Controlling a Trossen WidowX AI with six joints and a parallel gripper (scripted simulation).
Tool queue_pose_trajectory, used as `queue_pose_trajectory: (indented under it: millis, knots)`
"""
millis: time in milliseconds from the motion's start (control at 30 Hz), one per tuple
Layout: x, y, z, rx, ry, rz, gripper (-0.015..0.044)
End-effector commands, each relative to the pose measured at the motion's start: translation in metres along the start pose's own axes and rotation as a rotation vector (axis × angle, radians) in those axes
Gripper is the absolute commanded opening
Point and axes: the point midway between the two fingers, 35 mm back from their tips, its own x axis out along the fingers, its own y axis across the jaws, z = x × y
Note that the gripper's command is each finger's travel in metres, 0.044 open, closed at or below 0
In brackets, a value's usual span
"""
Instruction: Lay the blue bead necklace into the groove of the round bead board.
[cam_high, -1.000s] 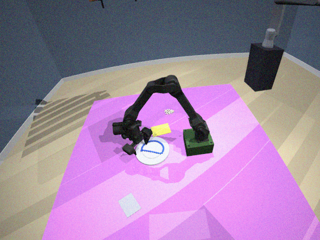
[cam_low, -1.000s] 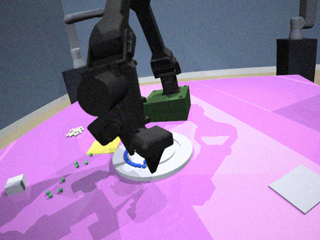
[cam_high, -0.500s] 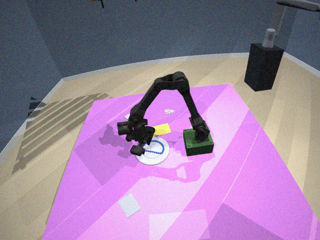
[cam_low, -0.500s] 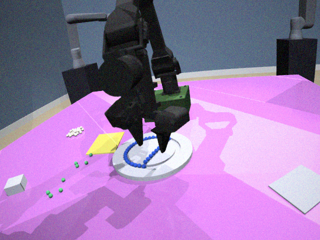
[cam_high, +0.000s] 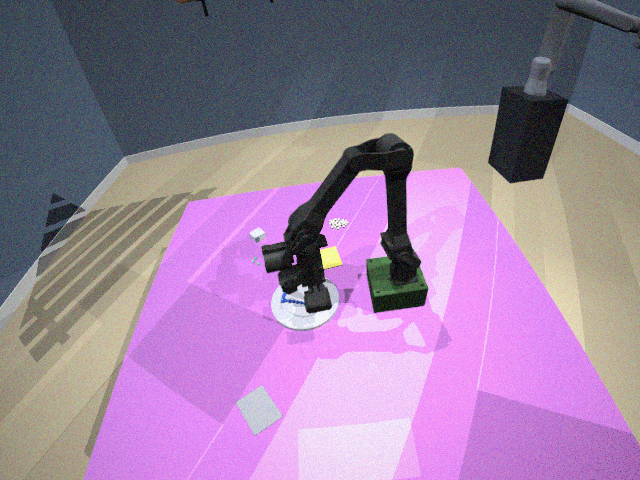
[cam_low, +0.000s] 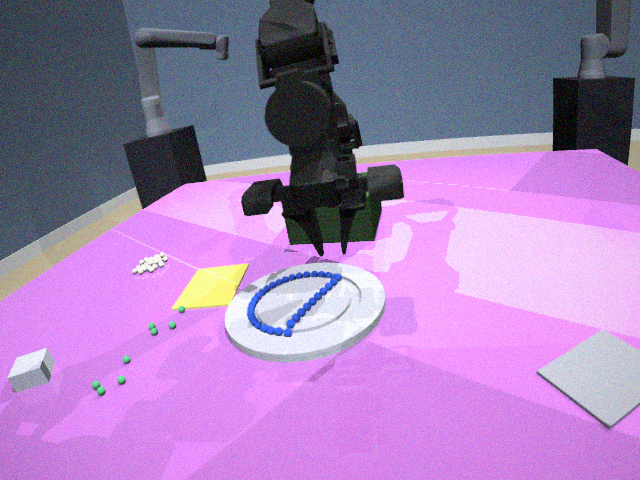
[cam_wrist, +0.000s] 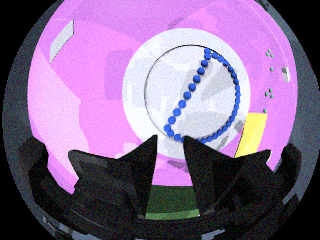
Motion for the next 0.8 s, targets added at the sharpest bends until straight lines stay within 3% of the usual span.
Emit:
queue_pose_trajectory:
  millis: [0, 767]
  knots:
    - [-0.001, 0.001, -0.004, -0.031, -0.001, -0.001, 0.0120]
    - [0.028, 0.001, -0.002, -0.027, -0.006, -0.001, 0.0120]
